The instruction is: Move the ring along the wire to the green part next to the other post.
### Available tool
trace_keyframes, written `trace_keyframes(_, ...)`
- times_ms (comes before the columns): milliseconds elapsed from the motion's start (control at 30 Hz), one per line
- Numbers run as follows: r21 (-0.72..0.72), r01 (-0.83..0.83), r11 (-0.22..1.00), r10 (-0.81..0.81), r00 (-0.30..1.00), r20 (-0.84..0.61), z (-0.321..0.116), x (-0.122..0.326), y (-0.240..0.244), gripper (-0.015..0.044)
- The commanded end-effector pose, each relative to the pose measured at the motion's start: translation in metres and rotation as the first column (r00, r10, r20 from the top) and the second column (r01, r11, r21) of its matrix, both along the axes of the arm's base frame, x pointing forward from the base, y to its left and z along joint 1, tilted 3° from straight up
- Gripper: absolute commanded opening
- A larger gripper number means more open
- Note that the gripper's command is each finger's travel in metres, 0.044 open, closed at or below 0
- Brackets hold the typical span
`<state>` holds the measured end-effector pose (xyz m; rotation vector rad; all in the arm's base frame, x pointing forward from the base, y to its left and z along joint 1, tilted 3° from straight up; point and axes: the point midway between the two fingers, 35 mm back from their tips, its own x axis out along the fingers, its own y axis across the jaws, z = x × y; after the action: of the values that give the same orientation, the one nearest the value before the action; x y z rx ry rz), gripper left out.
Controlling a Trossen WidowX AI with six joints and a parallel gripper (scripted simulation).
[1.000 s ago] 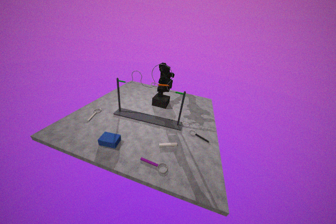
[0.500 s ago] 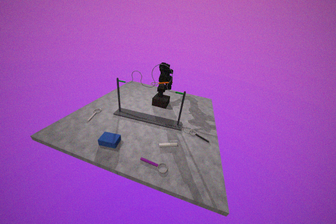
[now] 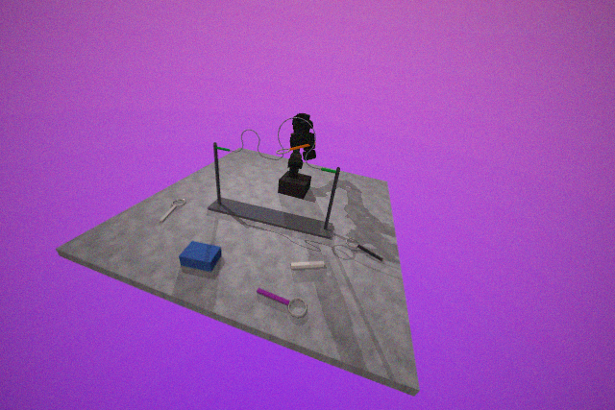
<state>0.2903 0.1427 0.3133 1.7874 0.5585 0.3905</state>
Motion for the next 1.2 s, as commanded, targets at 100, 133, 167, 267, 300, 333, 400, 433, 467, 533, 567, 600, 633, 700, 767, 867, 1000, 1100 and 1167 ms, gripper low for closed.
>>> trace_keyframes(100, 0.109, 0.002, 0.994, -0.002, 1.000, 0.002, 0.021, 0.001, -0.006, -0.0150)
trace_keyframes(133, 0.120, 0.002, 0.993, -0.002, 1.000, 0.001, 0.022, 0.001, -0.006, -0.0150)
trace_keyframes(167, 0.131, 0.003, 0.991, -0.003, 1.000, 0.000, 0.024, 0.001, -0.007, -0.0150)
trace_keyframes(267, 0.166, 0.004, 0.986, -0.004, 1.000, -0.002, 0.030, 0.001, -0.010, -0.0150)
trace_keyframes(300, 0.177, 0.005, 0.984, -0.005, 1.000, -0.003, 0.031, 0.001, -0.011, -0.0150)
trace_keyframes(333, 0.187, 0.006, 0.982, -0.005, 1.000, -0.004, 0.033, 0.002, -0.012, -0.0150)
trace_keyframes(400, 0.204, 0.007, 0.979, -0.006, 1.000, -0.005, 0.036, 0.002, -0.014, -0.0150)
trace_keyframes(433, 0.211, 0.007, 0.977, -0.006, 1.000, -0.006, 0.037, 0.002, -0.014, -0.0150)
trace_keyframes(467, 0.219, 0.007, 0.976, -0.006, 1.000, -0.007, 0.039, 0.002, -0.015, -0.0150)
trace_keyframes(533, 0.236, 0.008, 0.972, -0.007, 1.000, -0.008, 0.042, 0.002, -0.017, -0.0150)
trace_keyframes(567, 0.243, 0.009, 0.970, -0.007, 1.000, -0.009, 0.043, 0.003, -0.018, -0.0150)
trace_keyframes(600, 0.247, 0.009, 0.969, -0.007, 1.000, -0.009, 0.044, 0.003, -0.019, -0.0150)
trace_keyframes(633, 0.251, 0.009, 0.968, -0.007, 1.000, -0.009, 0.045, 0.003, -0.020, -0.0150)
trace_keyframes(700, 0.258, 0.010, 0.966, -0.007, 1.000, -0.010, 0.047, 0.003, -0.021, -0.0150)
trace_keyframes(767, 0.264, 0.010, 0.965, -0.008, 1.000, -0.010, 0.049, 0.003, -0.023, -0.0150)
trace_keyframes(867, 0.261, 0.010, 0.965, -0.007, 1.000, -0.010, 0.051, 0.003, -0.024, -0.0150)
trace_keyframes(1000, 0.248, 0.009, 0.969, -0.007, 1.000, -0.009, 0.053, 0.004, -0.026, -0.0150)
trace_keyframes(1100, 0.233, 0.008, 0.973, -0.006, 1.000, -0.008, 0.054, 0.004, -0.026, -0.0150)
trace_keyframes(1167, 0.223, 0.007, 0.975, -0.006, 1.000, -0.007, 0.054, 0.004, -0.026, -0.0150)
